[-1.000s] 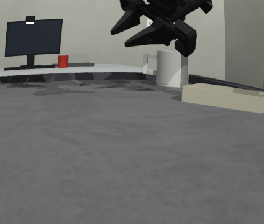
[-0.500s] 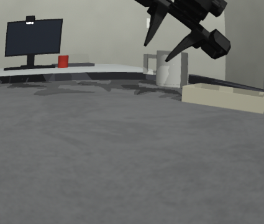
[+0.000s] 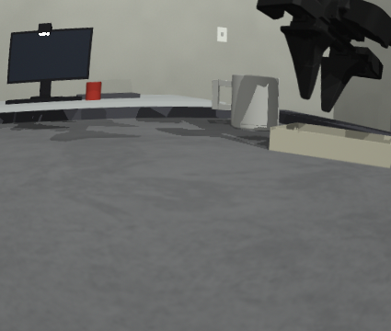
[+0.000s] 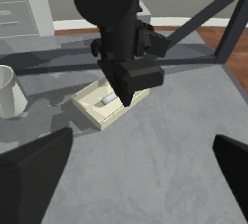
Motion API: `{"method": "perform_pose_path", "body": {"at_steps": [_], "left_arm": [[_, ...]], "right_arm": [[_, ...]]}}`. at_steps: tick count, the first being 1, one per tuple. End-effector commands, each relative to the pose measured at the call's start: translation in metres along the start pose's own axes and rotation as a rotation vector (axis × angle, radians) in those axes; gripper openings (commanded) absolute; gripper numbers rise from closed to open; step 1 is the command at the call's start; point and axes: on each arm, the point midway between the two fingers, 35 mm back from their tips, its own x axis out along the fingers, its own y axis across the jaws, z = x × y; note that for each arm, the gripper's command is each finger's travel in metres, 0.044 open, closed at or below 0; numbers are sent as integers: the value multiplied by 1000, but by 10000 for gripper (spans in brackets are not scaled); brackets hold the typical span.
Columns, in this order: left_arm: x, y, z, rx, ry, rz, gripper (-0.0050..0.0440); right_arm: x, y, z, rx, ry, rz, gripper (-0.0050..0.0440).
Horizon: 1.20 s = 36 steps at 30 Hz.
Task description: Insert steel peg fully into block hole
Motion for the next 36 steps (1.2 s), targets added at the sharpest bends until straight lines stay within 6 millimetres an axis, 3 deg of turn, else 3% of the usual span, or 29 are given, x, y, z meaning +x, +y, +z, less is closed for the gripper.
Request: {"method": "perform_pose_path", "body": {"at_steps": [1,3,5,10,22,36], "left_arm": [[-9,1,15,-3,-36,2,440],[-9,1,15,-3,-36,2,440],[-9,1,15,-3,-36,2,440],[-9,1,15,-3,-36,2,440],[-9,1,15,-3,-36,2,440],[-9,1,15,-3,-36,2,440]], "right_arm": [[-11,19,17,-191,8,102,180],[-6,34,24,-258,-18,170,180],[-6,34,24,-258,-18,170,180],[3,58,32,-323,-78,270,180],[-2,63,35,-377,-78,286,180],[20,72,37,-370,-85,291,180]]}}
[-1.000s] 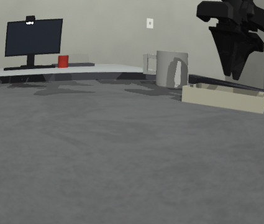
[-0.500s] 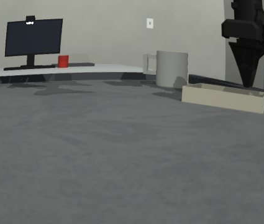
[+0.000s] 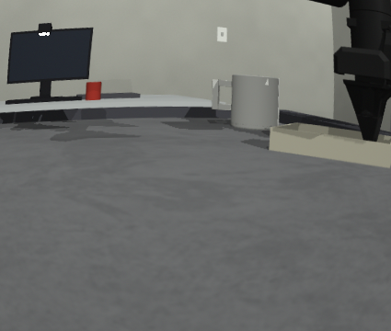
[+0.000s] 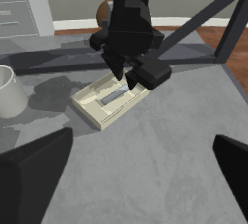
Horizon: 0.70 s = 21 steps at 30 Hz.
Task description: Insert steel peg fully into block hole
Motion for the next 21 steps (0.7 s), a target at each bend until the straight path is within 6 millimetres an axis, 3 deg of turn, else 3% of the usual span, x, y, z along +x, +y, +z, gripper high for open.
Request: {"method": "perform_pose_path", "body": {"at_steps": [1,13,17,21], "left_arm": [[-9,1,15,-3,-36,2,440],[-9,1,15,-3,-36,2,440],[-9,1,15,-3,-36,2,440],[-9,1,15,-3,-36,2,440]], "right_arm": [[7,-1,0,-5,4,-4,180],[8,-3,-2,-5,11,-11,180],[6,-4,-4,-4,15,-16,120],[6,-4,-4,-4,15,-16,120]]}}
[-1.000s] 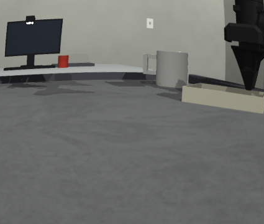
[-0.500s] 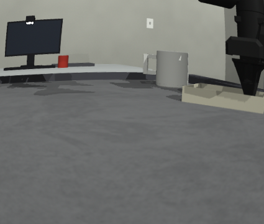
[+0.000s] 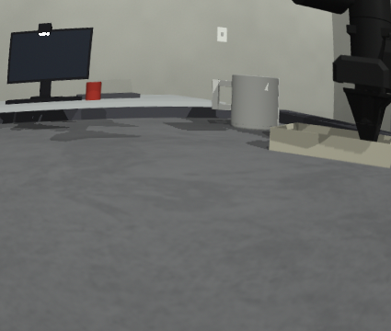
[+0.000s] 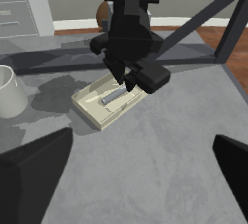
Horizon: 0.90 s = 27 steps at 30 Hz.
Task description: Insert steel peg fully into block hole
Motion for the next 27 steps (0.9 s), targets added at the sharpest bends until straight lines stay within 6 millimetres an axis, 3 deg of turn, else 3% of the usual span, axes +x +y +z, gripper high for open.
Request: {"method": "perform_pose_path", "body": {"at_steps": [1,16,18,22,27], "left_arm": [[-9,1,15,-3,-36,2,440],[-9,1,15,-3,-36,2,440],[-9,1,15,-3,-36,2,440],[-9,1,15,-3,-36,2,440],[-9,1,15,-3,-36,2,440]], "right_arm": [[-3,-3,-3,-4,12,-12,100],[-3,-3,-3,-4,12,-12,27],[-4,-3,-2,-9,14,-14,0],[-18,-7,-6,-8,23,-24,-2],[-51,-6,-5,-8,23,-24,-4]]}}
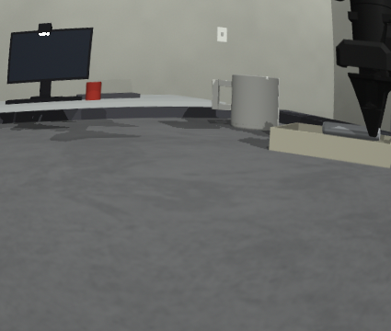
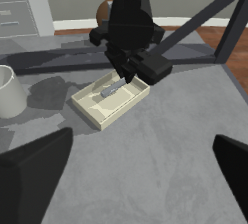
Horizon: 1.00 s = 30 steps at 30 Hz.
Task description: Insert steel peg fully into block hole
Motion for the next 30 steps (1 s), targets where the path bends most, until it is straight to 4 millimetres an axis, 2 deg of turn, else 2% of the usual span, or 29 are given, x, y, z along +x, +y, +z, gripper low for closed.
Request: {"method": "perform_pose_path", "body": {"at_steps": [1,8,12,16,21,23,24,27,30], "left_arm": [[-9,1,15,-3,-36,2,440],[-9,1,15,-3,-36,2,440],[-24,0,16,-6,-36,4,440],[-56,-3,16,-6,-34,3,440],[-114,-5,4,-6,-17,4,440],[-114,-5,4,-6,-17,4,440],[-125,-5,3,-6,-19,4,440],[-157,-5,-7,-6,-22,4,440],[-181,-5,-26,-5,4,5,440]], "right_arm": [[-36,-9,-8,-7,36,-37,-4],[-37,-9,-8,-6,36,-37,-27],[-38,-10,-9,-6,36,-38,-50],[-38,-10,-9,-6,36,-38,-50],[-37,-10,-9,-6,35,-37,-50],[-37,-10,-9,-6,35,-37,-50],[-37,-10,-9,-6,35,-37,-50],[-37,-10,-9,-6,35,-37,-50],[-34,-7,-6,-3,25,-26,-50]]}}
